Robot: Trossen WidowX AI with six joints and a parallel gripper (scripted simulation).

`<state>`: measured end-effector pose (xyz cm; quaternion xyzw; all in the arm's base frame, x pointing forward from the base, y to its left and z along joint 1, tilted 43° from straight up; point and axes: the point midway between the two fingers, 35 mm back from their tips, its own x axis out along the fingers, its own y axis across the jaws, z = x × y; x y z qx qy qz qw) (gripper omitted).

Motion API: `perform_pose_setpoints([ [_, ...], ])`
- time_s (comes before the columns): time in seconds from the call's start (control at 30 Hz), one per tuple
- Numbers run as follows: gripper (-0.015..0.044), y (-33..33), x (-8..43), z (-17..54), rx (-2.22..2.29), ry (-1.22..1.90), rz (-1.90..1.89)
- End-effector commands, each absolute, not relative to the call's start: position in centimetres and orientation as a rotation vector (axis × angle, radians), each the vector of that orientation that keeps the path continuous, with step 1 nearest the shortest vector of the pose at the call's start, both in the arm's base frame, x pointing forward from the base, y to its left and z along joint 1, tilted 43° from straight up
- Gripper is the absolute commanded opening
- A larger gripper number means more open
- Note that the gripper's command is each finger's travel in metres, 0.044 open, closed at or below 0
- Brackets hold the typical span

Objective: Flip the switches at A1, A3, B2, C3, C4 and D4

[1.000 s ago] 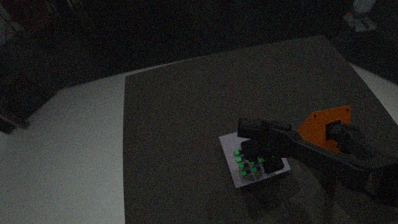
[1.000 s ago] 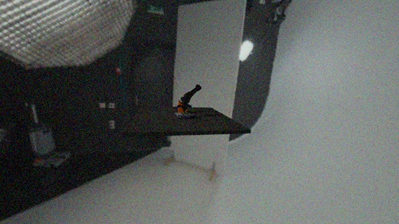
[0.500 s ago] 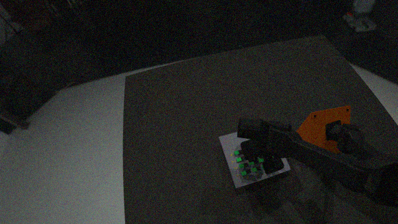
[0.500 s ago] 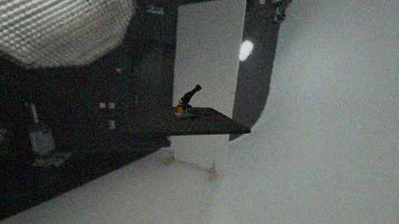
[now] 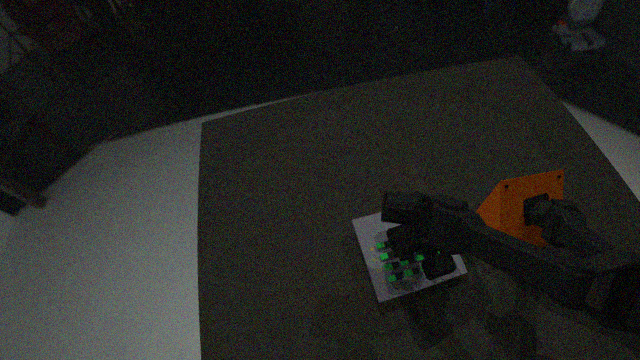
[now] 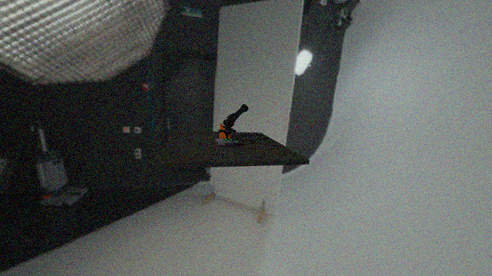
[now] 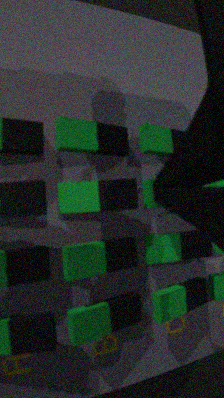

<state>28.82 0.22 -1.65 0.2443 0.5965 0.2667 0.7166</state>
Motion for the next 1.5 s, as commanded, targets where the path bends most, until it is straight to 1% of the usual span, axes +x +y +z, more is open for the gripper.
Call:
perform_pose_setpoints([
  [0.0,0.0000,0.3,28.8,-1.7,0.546,1.320,0.590],
  [0.57,0.0000,0.5,28.9,-1.9,0.546,1.320,0.590],
  [0.63,0.0000,-0.4,28.8,-1.1,0.542,1.317,0.588],
  [0.77,0.0000,-3.8,27.7,2.6,0.549,1.299,0.579],
  [0.87,0.0000,-4.0,27.7,2.8,0.550,1.298,0.579],
  [1.07,0.0000,-6.0,27.9,1.0,0.549,1.298,0.578],
  [1.2,0.0000,-3.8,28.5,-1.3,0.544,1.319,0.587],
  [1.47,0.0000,-3.0,28.7,-2.1,0.544,1.321,0.588],
])
